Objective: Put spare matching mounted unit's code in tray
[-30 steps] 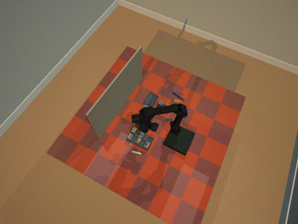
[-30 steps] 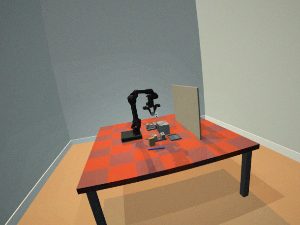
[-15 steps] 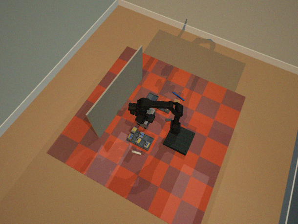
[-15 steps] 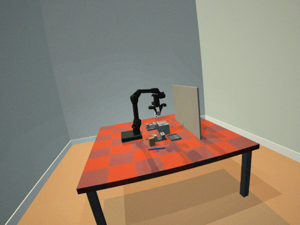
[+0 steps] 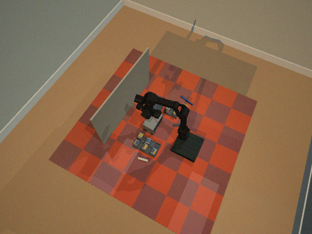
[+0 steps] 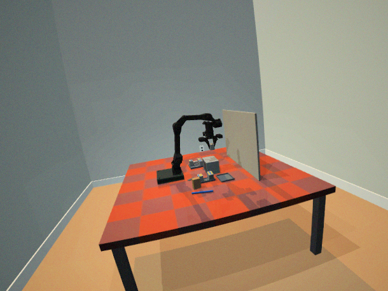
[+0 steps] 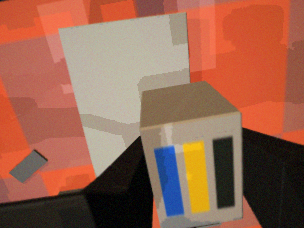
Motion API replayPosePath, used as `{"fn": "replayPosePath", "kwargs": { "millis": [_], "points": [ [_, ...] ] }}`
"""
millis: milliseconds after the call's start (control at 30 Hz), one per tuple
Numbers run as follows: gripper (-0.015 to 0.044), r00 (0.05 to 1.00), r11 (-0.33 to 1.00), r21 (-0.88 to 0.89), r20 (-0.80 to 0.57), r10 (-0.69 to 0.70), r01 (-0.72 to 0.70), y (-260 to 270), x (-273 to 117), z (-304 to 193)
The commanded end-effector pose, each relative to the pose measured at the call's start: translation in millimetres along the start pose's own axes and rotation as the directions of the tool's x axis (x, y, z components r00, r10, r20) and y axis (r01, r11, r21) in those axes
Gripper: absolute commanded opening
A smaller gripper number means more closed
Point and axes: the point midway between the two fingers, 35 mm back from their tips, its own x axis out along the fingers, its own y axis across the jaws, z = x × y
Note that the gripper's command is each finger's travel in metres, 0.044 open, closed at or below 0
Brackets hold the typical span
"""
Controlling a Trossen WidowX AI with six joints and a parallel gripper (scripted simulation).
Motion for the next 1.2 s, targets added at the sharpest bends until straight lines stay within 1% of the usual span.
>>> {"fn": "replayPosePath", "kwargs": {
  "millis": [0, 467, 1000, 1167],
  "points": [
    [0.0, 1.0, 1.0, -0.008, 0.001, 0.008, -0.008, -10.4, 1.8, -24.2],
    [0.0, 1.0, 1.0, -0.022, -0.007, -0.002, 0.002, -26.0, 3.3, -104.4],
    [0.0, 1.0, 0.998, -0.063, -0.026, 0.011, -0.013, -18.5, 7.1, -202.8],
    [0.0, 1.0, 0.998, -0.067, -0.028, 0.013, -0.015, -16.4, 7.6, -211.9]
  ]
}}
